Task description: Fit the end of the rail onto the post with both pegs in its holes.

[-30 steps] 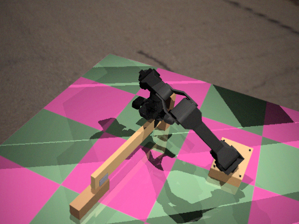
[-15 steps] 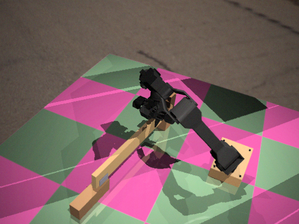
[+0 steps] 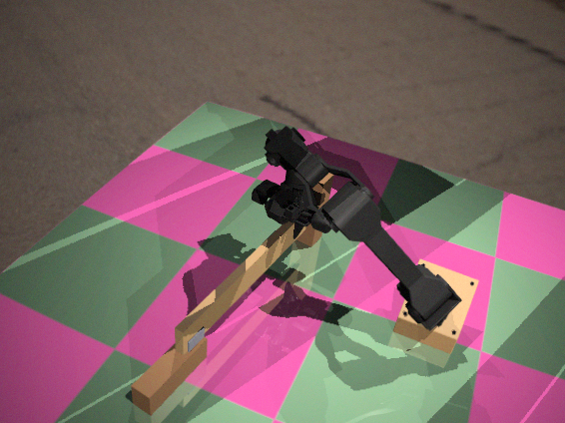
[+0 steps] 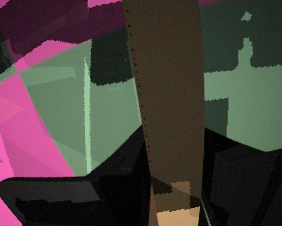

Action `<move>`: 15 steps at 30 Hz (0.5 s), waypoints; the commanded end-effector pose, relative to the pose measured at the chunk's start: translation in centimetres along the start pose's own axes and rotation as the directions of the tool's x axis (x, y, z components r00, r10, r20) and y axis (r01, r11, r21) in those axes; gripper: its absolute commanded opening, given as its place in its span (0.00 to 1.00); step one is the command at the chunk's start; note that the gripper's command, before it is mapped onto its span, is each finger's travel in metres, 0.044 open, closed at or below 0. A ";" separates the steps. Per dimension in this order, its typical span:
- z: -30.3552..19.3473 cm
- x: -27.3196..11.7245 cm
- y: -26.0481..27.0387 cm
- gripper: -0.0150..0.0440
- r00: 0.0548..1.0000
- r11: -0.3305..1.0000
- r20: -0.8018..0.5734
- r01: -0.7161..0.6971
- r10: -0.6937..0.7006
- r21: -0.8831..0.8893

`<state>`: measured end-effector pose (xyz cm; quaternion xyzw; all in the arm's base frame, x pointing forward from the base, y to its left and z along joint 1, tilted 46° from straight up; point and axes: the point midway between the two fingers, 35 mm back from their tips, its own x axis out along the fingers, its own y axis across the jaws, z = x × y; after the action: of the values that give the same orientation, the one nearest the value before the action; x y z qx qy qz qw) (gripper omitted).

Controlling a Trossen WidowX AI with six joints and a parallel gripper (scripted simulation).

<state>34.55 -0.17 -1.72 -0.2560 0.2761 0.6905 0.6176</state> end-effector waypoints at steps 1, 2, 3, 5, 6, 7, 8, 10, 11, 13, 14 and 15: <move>-0.3 -0.3 -0.1 0.25 1.000 1.000 -0.001 0.009 -0.009 -0.002; -0.3 -0.3 -0.1 0.25 1.000 1.000 -0.001 0.009 -0.009 -0.002; -0.3 -0.3 -0.1 0.25 1.000 1.000 -0.001 0.009 -0.009 -0.002; -0.4 -0.3 -0.1 0.25 1.000 1.000 -0.001 0.009 -0.009 -0.002; -0.4 -0.3 -0.1 0.25 1.000 1.000 -0.001 0.009 -0.009 -0.002; -0.5 -0.3 -0.1 0.25 1.000 1.000 -0.001 0.009 -0.009 -0.002; -0.5 -0.2 -0.1 0.25 1.000 1.000 -0.001 0.009 -0.009 -0.002; -0.6 -0.2 -0.1 0.25 1.000 1.000 -0.001 0.009 -0.009 -0.002; -0.6 -0.2 -0.1 0.25 1.000 1.000 -0.001 0.009 -0.009 -0.002; -0.6 -0.2 -0.1 0.25 1.000 1.000 -0.001 0.009 -0.009 -0.002; -0.7 -0.2 -0.1 0.25 1.000 1.000 -0.001 0.009 -0.009 -0.002; -0.7 -0.2 -0.1 0.25 1.000 1.000 -0.001 0.009 -0.009 -0.002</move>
<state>34.56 -0.44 -2.06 -0.2556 0.2759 0.6906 0.6177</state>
